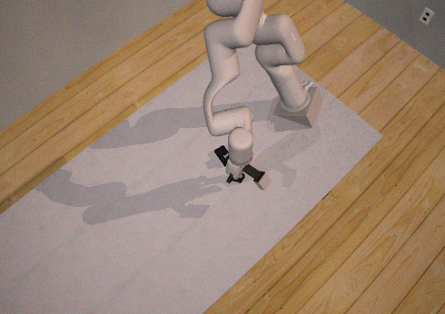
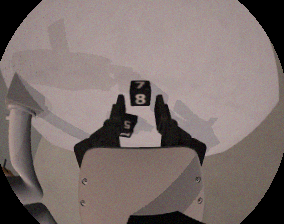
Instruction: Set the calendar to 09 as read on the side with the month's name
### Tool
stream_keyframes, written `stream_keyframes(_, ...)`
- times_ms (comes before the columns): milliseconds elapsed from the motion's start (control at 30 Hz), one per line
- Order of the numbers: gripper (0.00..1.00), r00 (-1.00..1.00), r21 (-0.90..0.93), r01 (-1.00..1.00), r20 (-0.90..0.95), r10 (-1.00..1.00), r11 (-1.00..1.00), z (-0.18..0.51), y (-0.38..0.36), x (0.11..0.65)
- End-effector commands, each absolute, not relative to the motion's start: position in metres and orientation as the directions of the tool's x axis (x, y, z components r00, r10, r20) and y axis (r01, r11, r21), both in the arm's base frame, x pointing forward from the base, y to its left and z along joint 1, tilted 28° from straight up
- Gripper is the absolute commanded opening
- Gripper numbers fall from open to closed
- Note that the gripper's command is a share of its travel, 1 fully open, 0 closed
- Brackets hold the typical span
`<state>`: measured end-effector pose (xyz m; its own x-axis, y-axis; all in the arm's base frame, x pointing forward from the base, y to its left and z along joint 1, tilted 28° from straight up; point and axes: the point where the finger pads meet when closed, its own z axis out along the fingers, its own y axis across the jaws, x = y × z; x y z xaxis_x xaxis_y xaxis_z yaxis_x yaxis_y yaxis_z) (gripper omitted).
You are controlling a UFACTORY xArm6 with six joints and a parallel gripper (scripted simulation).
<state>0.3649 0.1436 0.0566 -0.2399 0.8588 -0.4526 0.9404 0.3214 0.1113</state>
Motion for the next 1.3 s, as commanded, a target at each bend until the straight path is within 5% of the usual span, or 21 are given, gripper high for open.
stream_keyframes(0,0.47,-0.239,0.115,0.94,-0.451,0.86,0.322,0.058,0.145,0.366)
stream_keyframes(1267,0.47,-0.239,0.115,0.94,-0.451,0.86,0.322,0.035,0.135,0.372)
